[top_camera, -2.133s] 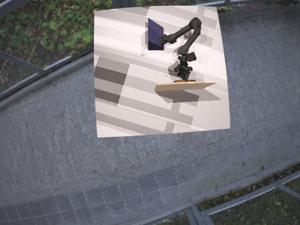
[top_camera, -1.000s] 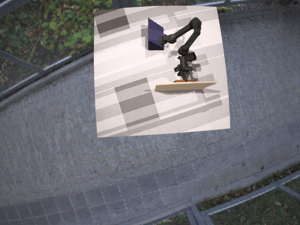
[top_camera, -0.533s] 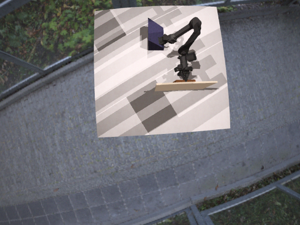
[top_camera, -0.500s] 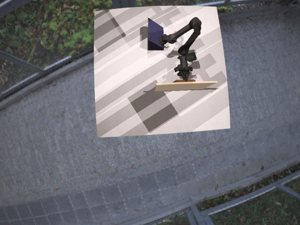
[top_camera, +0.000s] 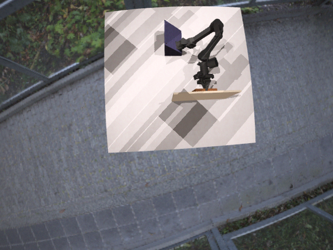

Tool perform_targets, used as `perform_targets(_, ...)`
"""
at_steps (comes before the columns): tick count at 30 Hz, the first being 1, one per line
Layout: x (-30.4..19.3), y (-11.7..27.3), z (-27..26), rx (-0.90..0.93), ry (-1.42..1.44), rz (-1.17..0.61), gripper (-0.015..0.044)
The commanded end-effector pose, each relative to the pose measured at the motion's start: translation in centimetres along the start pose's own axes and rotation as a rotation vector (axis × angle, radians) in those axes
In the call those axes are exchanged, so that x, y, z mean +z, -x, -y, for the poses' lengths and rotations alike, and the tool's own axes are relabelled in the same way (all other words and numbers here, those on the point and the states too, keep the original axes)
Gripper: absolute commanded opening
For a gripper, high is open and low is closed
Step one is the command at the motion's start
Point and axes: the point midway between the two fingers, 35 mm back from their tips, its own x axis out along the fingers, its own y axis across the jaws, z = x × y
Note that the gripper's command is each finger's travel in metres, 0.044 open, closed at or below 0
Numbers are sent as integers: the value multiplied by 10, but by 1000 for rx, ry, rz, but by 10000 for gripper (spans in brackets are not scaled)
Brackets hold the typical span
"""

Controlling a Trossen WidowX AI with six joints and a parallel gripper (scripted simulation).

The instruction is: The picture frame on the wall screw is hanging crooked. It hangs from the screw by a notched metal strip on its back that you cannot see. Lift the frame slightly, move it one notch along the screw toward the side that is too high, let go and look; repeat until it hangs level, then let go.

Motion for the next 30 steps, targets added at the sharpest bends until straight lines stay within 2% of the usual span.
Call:
perform_targets(1, 0, 0, -2, 6, -5, 0, 0)
perform_targets(30, 2, 0, -1, 6, -5, 0, 0)
